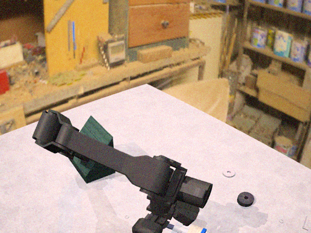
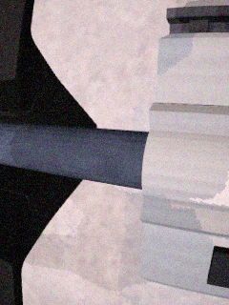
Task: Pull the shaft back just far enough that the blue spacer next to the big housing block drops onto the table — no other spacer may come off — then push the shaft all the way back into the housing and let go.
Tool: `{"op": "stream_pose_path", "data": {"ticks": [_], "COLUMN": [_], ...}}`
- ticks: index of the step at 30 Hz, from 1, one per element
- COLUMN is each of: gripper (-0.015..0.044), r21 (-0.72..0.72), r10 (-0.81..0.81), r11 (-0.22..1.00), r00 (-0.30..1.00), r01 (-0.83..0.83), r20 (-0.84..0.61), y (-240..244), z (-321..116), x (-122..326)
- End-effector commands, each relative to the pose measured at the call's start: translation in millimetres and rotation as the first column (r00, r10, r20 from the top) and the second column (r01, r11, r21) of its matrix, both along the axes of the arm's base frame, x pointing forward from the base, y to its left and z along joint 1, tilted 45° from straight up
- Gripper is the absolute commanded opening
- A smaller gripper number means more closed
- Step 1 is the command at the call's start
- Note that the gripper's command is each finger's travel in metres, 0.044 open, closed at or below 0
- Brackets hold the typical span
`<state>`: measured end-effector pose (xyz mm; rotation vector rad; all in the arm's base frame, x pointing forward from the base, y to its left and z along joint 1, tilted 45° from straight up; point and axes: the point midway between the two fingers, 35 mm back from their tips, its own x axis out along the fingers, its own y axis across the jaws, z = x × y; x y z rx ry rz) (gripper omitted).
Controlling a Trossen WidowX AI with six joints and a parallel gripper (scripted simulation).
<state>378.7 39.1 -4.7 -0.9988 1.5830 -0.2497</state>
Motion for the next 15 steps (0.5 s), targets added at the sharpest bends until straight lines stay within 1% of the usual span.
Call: {"op": "stream_pose_path", "data": {"ticks": [1, 15], "gripper": [0.0, 0.0], "r21": [0.002, 0.002], "r10": [0.0, 0.0], "r11": [1.0, 1.0], "r00": [1.0, 1.0], "r01": [0.0, 0.0], "r20": [-0.004, -0.004], "y": [0.0, -0.5], "z": [0.2, 0.6], "x": [-1.1, -2.4]}}
